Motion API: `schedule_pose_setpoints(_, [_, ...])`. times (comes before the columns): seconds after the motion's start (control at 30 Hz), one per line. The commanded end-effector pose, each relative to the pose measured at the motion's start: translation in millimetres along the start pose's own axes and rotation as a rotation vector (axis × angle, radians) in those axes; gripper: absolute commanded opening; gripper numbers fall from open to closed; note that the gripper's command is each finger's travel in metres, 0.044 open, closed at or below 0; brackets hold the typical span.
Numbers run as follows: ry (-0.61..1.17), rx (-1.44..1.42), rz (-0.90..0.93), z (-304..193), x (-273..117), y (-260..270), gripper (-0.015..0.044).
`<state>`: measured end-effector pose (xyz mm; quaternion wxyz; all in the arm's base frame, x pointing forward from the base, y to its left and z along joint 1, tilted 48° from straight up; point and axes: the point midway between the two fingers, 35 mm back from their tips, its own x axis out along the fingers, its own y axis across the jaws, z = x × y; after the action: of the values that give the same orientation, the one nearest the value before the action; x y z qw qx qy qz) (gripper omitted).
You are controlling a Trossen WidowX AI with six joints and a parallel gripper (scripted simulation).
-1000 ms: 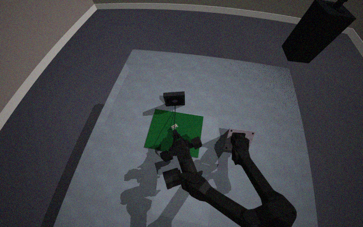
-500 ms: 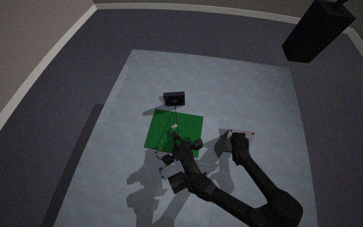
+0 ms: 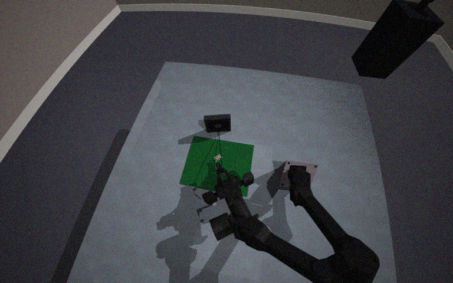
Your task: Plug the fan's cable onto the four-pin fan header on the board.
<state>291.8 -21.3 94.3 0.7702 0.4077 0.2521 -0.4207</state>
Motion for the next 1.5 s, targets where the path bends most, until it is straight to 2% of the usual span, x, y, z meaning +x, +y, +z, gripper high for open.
schedule_pose_setpoints(0.0, [0.0, 0.001, 0.005, 3, -1, 1, 0.0])
schedule_pose_setpoints(1.47, [0.001, 0.002, -0.001, -30, 2, 4, 0.0])
